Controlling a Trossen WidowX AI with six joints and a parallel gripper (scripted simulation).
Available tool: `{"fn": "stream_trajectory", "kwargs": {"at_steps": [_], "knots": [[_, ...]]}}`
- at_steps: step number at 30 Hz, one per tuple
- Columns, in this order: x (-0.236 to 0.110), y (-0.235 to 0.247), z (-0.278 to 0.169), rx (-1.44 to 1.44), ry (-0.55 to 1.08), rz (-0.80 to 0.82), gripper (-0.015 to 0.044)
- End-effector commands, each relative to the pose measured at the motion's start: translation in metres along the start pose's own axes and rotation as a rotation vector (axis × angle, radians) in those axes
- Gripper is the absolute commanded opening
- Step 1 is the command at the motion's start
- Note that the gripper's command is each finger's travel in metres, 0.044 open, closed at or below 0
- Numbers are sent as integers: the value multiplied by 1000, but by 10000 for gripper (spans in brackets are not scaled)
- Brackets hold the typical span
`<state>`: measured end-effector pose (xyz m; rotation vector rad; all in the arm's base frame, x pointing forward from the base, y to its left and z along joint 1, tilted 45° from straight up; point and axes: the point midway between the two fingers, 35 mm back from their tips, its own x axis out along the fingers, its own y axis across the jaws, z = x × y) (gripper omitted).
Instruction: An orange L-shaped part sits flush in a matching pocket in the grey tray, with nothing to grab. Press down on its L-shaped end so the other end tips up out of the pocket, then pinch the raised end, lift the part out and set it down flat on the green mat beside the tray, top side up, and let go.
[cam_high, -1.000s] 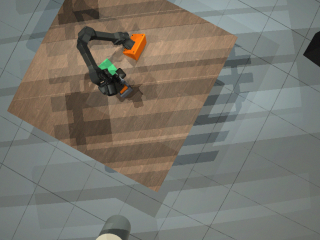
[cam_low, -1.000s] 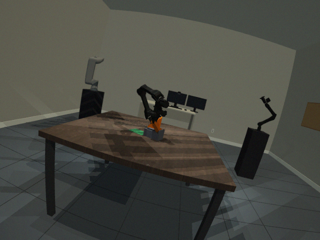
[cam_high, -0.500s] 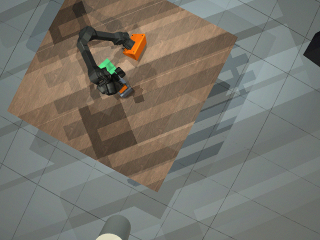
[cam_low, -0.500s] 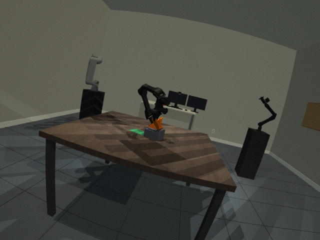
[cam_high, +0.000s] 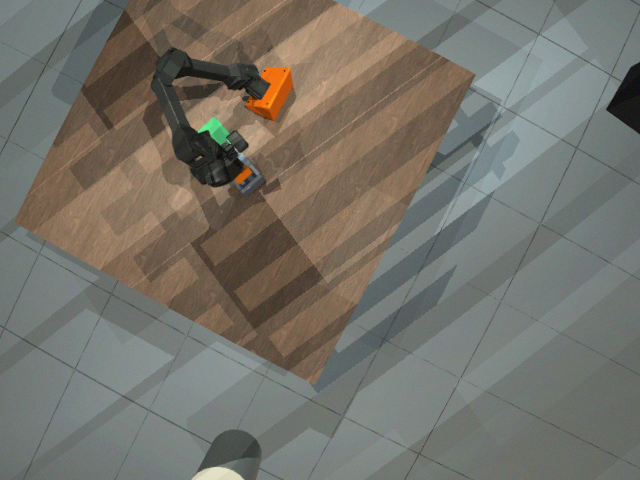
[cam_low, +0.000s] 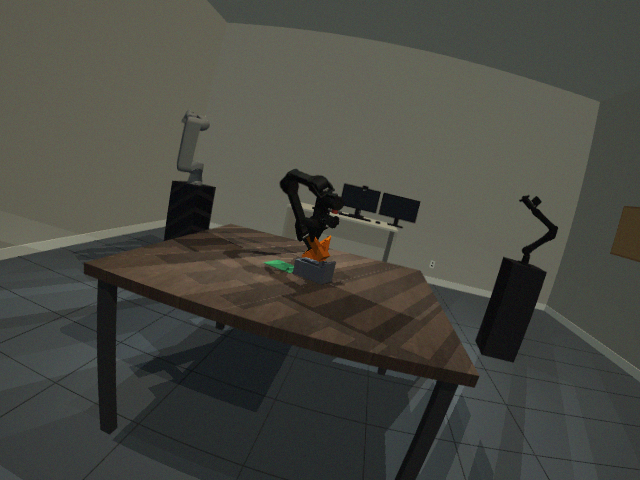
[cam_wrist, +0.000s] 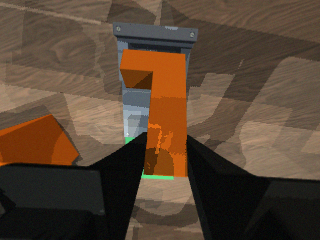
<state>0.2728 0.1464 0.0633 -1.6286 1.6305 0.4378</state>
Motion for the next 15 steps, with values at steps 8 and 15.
{"fn": "stream_trajectory", "kwargs": {"at_steps": [8, 15], "knots": [[3, 4, -44, -8, 9, 5, 0], [3, 6, -75, -8, 10, 6, 0]]}}
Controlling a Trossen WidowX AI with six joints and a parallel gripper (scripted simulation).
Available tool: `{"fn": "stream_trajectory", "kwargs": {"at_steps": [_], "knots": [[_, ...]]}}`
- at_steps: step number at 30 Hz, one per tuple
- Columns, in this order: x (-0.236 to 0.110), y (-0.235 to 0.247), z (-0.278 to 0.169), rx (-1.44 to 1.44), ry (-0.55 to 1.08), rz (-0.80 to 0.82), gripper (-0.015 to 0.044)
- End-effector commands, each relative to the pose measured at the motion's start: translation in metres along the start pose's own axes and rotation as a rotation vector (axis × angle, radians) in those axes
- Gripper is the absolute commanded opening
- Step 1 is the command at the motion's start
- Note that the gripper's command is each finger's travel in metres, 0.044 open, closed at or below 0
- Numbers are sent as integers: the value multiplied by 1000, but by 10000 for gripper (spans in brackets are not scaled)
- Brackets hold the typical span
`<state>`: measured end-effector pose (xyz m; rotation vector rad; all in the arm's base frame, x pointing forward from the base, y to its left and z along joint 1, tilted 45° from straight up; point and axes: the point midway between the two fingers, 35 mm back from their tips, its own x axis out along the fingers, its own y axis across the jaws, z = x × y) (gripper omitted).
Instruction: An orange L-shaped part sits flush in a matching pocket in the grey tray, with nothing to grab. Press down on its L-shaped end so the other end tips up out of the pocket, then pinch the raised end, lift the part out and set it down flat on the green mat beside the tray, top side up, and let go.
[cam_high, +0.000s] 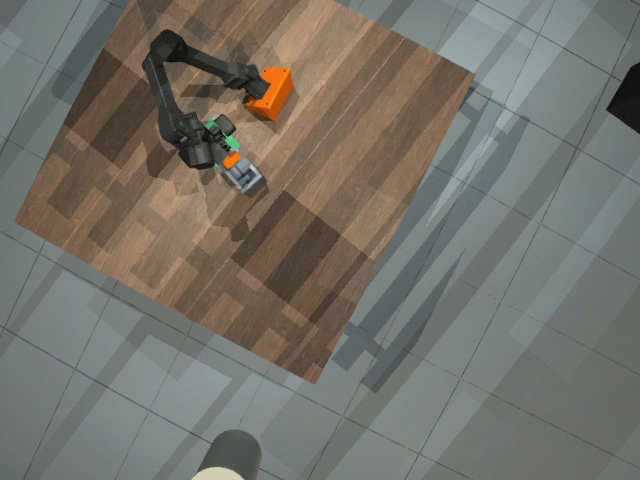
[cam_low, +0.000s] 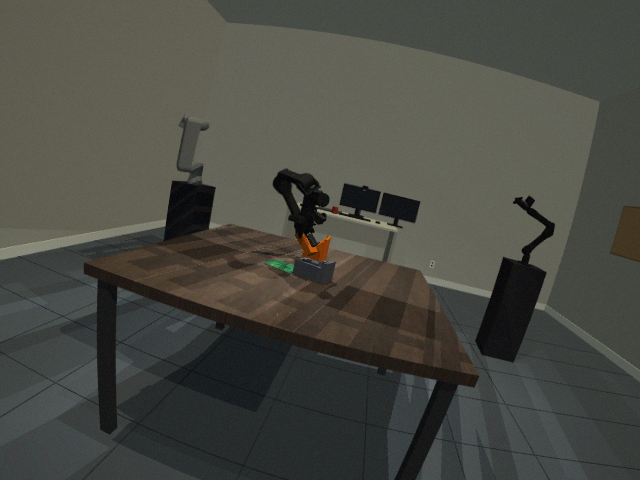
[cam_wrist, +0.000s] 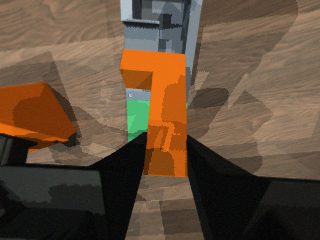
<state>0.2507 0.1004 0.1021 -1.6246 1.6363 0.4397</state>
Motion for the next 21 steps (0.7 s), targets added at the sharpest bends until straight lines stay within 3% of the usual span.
{"fn": "stream_trajectory", "kwargs": {"at_steps": [1, 21], "knots": [[2, 1, -15, -9, 10, 0, 0], [1, 9, -89, -11, 11, 0, 0]]}}
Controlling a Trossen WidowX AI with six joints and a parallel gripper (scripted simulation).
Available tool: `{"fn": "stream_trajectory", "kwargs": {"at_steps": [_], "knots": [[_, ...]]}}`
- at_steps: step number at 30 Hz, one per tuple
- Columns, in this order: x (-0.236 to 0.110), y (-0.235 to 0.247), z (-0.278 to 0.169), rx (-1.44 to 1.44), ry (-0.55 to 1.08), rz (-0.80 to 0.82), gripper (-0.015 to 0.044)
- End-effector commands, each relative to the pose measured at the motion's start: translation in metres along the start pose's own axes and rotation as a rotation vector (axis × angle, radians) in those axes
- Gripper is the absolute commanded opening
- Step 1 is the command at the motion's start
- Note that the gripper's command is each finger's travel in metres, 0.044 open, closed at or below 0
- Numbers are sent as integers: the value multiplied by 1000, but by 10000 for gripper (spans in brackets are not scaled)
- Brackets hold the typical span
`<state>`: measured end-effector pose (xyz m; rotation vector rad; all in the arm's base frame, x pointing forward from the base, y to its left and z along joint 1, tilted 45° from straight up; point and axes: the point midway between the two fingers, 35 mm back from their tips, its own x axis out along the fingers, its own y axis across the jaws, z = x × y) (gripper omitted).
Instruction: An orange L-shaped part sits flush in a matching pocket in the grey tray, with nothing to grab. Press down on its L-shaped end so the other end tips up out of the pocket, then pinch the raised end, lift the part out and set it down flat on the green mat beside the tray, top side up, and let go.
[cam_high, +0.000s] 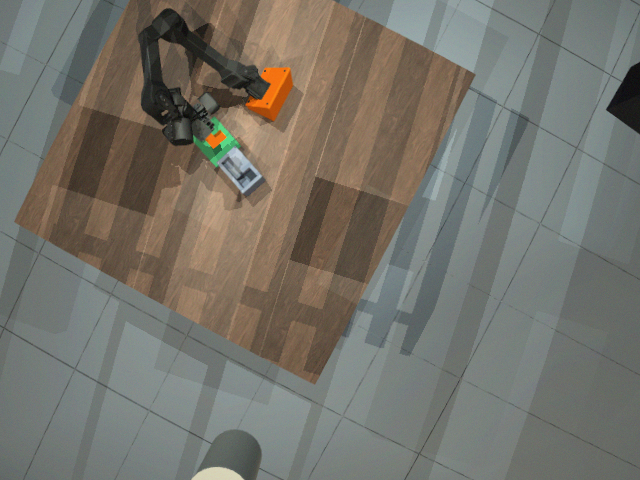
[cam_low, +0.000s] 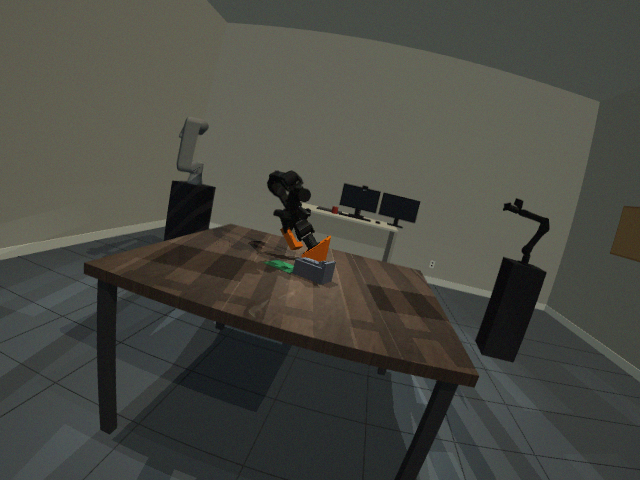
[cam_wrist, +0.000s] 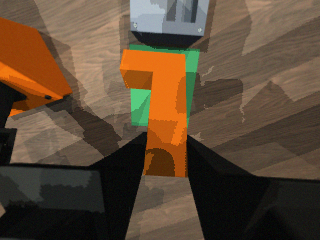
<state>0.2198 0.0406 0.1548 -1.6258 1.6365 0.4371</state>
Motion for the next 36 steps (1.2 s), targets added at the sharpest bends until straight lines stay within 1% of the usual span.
{"fn": "stream_trajectory", "kwargs": {"at_steps": [1, 36], "knots": [[2, 1, -4, -12, 10, 1, 0], [55, 1, -4, -10, 11, 1, 0]]}}
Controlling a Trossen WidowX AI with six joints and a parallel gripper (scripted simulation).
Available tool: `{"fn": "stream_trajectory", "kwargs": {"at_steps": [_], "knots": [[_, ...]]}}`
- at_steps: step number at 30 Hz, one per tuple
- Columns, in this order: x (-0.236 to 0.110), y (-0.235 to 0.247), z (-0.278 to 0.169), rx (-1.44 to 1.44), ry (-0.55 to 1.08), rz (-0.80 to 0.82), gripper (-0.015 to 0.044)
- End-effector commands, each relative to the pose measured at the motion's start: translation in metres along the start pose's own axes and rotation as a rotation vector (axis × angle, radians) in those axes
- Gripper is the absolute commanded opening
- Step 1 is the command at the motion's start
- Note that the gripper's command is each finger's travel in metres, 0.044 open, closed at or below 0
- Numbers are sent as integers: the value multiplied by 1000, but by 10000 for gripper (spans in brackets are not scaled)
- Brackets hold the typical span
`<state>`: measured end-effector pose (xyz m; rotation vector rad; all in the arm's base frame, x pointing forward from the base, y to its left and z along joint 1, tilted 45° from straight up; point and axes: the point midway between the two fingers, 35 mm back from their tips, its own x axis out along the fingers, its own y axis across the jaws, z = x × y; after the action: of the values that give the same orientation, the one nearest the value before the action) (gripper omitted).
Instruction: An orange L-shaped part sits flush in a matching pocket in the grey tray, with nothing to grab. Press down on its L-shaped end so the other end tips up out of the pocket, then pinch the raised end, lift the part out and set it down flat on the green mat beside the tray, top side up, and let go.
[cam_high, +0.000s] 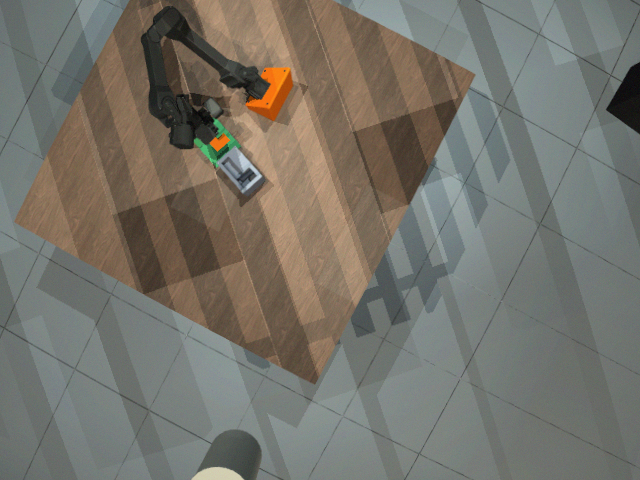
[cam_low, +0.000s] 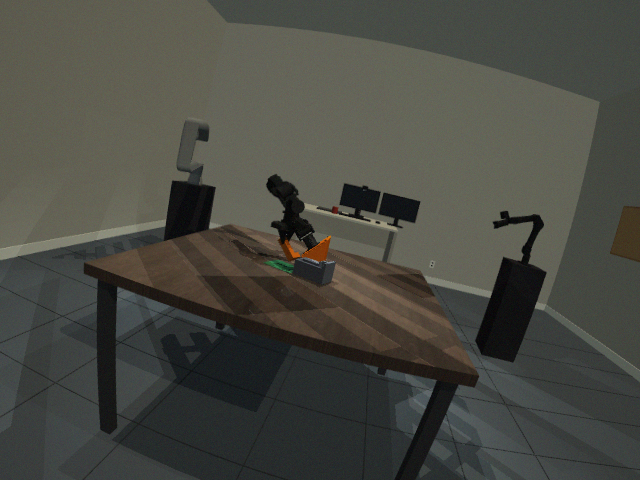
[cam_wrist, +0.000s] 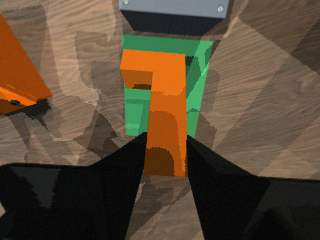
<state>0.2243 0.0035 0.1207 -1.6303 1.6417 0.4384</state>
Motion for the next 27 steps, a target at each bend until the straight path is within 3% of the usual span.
{"fn": "stream_trajectory", "kwargs": {"at_steps": [1, 27], "knots": [[6, 0, -1, -6, 6, -1, 0], [33, 1, -2, -5, 7, -2, 0]]}}
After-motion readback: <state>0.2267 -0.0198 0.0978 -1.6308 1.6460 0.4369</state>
